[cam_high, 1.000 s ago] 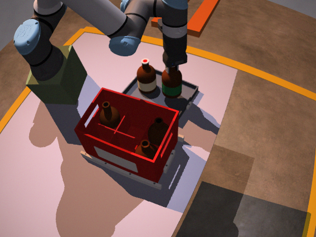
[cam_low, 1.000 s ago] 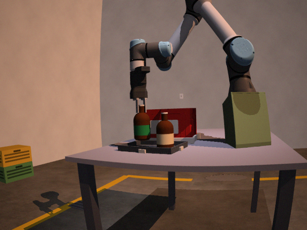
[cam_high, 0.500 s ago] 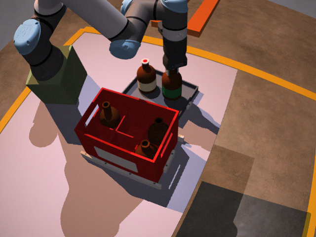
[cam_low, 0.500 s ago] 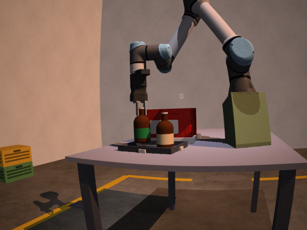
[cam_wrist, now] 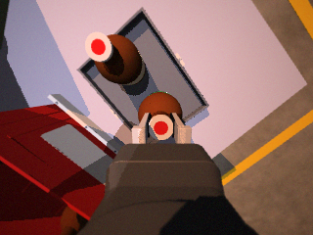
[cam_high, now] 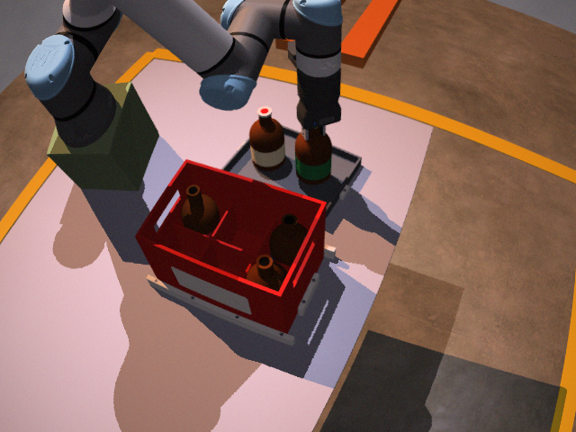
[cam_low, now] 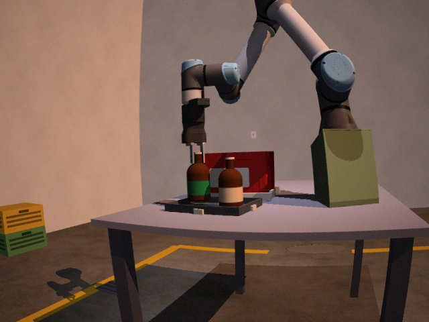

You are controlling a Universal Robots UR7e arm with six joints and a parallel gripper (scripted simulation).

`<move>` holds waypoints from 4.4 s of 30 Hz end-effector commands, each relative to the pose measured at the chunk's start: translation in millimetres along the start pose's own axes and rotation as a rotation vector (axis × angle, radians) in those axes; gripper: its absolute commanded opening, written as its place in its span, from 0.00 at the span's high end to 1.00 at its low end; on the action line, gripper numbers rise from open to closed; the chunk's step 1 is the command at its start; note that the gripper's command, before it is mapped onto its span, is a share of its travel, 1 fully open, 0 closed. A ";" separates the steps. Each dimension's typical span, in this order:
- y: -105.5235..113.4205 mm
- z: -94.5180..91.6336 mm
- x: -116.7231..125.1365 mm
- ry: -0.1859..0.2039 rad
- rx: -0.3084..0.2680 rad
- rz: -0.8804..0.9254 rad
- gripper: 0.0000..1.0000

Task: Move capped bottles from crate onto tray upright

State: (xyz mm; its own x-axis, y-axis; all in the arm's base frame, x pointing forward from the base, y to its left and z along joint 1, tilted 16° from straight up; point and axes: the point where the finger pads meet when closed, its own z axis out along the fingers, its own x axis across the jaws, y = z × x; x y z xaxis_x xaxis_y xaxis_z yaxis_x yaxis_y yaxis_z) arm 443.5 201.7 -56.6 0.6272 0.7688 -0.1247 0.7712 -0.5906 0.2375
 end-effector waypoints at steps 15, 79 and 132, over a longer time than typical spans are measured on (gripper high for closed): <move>0.2 5.2 0.3 0.001 -0.001 0.000 1.00; 0.2 16.2 0.3 0.001 -0.001 0.000 0.00; 0.2 2.9 0.2 0.001 -0.001 0.000 0.00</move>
State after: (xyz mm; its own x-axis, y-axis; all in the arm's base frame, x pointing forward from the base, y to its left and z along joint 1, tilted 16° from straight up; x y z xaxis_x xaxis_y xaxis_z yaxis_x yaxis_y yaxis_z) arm 444.8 198.3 -69.5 0.6272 0.7689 -0.1247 0.7712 -0.5906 0.2375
